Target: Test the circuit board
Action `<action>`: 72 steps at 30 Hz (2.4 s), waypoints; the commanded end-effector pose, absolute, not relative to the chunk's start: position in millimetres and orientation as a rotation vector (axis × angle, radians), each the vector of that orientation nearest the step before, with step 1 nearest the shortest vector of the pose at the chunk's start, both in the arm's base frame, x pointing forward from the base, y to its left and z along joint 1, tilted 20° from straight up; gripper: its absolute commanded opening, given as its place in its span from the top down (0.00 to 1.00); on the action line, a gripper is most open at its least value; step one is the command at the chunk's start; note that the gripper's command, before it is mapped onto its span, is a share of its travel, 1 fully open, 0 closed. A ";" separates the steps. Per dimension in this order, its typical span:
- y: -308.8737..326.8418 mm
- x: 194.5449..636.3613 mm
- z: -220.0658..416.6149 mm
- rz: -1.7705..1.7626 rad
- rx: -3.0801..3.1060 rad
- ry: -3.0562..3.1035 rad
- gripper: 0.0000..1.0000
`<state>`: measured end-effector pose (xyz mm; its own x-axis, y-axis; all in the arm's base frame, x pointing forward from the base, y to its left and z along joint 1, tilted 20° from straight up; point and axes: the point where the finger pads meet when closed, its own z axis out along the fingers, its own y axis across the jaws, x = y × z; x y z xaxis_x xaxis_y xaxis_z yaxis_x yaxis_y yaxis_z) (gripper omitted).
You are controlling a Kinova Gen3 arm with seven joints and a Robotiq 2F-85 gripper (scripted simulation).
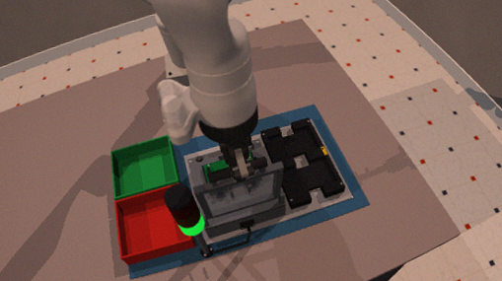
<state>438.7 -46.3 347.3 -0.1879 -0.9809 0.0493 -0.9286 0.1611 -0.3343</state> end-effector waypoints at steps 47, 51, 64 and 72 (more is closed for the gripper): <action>-47.2 442.7 347.2 -0.439 -1.869 2.244 0.50; -46.8 441.3 351.2 -0.439 -1.869 2.244 0.50; -42.7 428.7 387.2 -0.439 -1.869 2.244 0.50; -41.2 423.9 400.8 -0.439 -1.869 2.244 0.50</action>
